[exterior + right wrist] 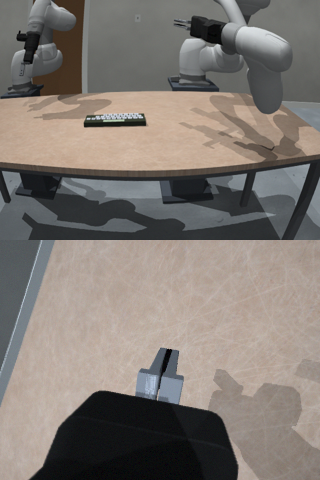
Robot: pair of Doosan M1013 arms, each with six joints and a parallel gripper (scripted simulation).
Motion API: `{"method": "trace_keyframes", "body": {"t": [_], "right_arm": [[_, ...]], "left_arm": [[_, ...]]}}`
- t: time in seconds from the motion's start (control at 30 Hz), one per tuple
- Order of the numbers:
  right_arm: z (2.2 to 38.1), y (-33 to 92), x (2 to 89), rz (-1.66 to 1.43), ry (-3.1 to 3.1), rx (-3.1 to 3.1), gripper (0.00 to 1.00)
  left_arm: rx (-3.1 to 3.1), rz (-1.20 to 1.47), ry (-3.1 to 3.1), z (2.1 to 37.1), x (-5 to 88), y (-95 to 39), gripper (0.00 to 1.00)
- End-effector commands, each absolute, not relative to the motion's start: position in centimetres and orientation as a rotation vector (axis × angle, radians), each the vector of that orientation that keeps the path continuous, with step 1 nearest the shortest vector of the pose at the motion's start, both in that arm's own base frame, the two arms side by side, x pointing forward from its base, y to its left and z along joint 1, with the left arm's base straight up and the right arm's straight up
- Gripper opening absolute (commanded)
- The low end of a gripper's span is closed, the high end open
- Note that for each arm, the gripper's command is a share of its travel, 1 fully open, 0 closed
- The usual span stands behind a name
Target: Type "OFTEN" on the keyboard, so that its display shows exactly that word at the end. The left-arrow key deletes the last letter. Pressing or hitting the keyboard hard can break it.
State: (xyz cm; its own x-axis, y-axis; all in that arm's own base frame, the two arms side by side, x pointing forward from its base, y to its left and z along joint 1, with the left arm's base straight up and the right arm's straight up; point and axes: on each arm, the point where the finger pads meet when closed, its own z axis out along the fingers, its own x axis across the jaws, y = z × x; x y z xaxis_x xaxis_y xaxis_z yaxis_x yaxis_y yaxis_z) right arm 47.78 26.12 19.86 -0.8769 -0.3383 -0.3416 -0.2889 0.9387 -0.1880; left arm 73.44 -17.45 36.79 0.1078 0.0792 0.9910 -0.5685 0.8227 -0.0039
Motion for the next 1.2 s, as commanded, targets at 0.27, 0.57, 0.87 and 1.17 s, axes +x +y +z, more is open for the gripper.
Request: {"method": "trace_keyframes", "body": {"t": [0.27, 0.57, 0.87, 1.17], "right_arm": [[20.0, 35.3, 52.6, -0.113, 2.902, 0.220, 0.00], [19.0, 43.9, 55.4, -0.110, 2.946, 0.788, 0.00], [17.0, 54.1, 57.3, -0.185, 2.881, 1.406, 0.00], [14.6, 63.3, 58.1, -0.341, 2.717, 1.919, 0.00]], "left_arm": [[0.444, 0.554, -1.418, 37.2, 73.3, -15.2, 1.00], [0.475, 0.672, -1.477, 37.7, 72.6, -10.3, 1.00], [0.539, 0.909, -1.636, 38.2, 69.4, 0.4, 1.00], [0.592, 1.106, -1.835, 38.1, 63.8, 10.8, 1.00]]}}
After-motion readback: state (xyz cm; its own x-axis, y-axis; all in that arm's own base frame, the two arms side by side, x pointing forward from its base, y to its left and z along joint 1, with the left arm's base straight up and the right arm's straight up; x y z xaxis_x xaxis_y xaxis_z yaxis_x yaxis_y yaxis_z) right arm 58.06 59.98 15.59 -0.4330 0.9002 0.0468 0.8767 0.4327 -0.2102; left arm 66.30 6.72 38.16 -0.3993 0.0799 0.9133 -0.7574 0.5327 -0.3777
